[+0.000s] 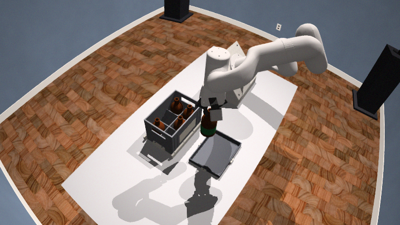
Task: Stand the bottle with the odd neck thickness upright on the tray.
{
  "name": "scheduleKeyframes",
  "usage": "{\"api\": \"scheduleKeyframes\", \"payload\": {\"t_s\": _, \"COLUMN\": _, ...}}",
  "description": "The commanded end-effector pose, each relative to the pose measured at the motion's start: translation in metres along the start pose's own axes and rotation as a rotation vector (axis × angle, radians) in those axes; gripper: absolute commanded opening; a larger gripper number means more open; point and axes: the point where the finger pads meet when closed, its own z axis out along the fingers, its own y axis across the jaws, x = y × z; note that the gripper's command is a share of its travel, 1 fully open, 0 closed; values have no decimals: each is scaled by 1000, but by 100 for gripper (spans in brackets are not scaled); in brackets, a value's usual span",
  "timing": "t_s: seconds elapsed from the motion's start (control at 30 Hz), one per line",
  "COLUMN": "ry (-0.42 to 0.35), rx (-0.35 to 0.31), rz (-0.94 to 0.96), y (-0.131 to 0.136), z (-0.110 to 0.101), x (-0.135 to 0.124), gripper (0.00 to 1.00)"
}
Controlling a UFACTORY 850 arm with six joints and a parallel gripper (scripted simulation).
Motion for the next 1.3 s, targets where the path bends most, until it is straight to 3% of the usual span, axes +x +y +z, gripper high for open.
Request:
{"api": "scheduleKeyframes", "payload": {"t_s": 0.0, "ry": 1, "rx": -2, "rz": 0, "y": -9, "z": -1, "x": 4, "gripper": 0}}
{"api": "scheduleKeyframes", "payload": {"t_s": 1.27, "ry": 1, "rx": -2, "rz": 0, "y": -54, "z": -1, "x": 22, "gripper": 0}}
